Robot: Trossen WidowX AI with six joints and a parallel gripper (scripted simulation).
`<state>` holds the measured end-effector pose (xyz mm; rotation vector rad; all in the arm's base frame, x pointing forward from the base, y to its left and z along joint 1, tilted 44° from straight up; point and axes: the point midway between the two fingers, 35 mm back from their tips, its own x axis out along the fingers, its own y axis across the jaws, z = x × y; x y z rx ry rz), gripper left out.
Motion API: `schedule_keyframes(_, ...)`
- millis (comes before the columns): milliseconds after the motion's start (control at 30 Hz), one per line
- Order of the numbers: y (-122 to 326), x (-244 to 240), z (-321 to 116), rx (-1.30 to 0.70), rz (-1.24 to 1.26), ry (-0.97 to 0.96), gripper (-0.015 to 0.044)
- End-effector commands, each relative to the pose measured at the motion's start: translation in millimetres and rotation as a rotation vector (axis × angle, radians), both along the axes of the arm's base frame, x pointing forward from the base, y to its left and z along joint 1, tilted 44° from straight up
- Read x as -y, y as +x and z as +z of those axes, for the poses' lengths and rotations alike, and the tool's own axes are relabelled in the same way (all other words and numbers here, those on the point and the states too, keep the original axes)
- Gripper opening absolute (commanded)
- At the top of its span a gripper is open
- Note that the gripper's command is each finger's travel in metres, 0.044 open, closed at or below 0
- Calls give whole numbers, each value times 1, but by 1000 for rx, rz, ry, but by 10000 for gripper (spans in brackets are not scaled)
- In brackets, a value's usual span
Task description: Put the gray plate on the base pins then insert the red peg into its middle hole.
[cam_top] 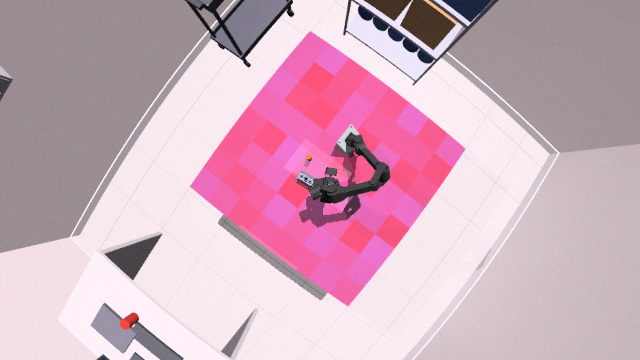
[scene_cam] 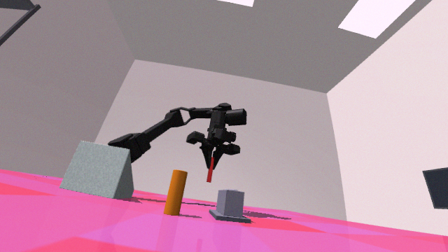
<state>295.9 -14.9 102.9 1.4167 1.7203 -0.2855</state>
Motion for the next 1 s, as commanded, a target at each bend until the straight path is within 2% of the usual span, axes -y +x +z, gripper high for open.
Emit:
schedule_keyframes(0, 7, 7, -6, 5, 5, -4, 0)
schedule_keyframes(967, 44, 65, -64, 12, 15, -4, 0)
